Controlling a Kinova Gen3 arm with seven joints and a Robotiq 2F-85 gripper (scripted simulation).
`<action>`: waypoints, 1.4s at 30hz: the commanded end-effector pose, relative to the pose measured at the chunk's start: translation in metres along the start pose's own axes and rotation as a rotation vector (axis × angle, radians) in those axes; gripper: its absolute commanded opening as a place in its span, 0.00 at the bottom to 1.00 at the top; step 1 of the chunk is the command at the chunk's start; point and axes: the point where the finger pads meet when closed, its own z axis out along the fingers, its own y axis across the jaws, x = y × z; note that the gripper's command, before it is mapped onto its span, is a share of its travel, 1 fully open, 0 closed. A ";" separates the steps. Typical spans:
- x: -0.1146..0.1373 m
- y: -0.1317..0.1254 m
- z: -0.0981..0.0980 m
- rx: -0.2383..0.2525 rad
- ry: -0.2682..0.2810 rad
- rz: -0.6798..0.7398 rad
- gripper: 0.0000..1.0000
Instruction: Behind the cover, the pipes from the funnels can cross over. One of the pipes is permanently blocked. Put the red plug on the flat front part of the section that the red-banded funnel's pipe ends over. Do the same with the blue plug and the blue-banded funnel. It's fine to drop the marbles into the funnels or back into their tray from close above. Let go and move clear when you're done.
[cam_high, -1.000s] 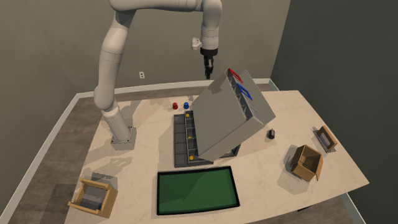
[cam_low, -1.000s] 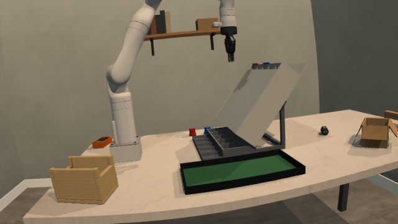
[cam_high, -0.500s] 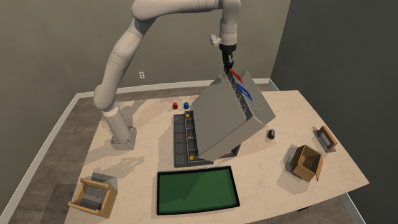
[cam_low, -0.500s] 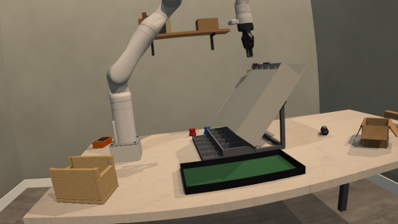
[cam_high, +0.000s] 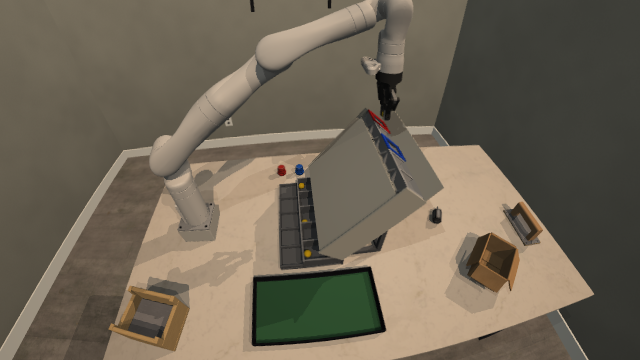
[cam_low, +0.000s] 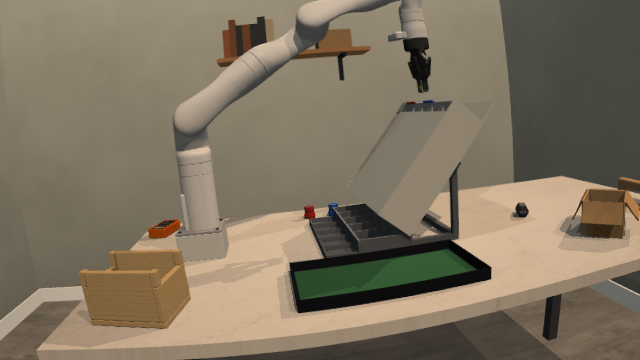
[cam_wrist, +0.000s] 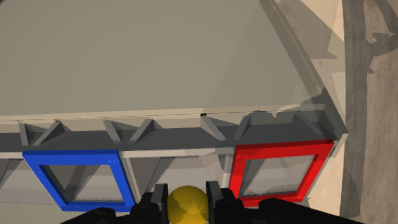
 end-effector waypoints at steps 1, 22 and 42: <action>-0.008 -0.005 0.012 0.005 0.065 0.012 0.00; -0.008 -0.004 0.011 0.006 0.065 0.014 0.00; -0.005 -0.005 0.042 0.006 0.004 0.006 0.00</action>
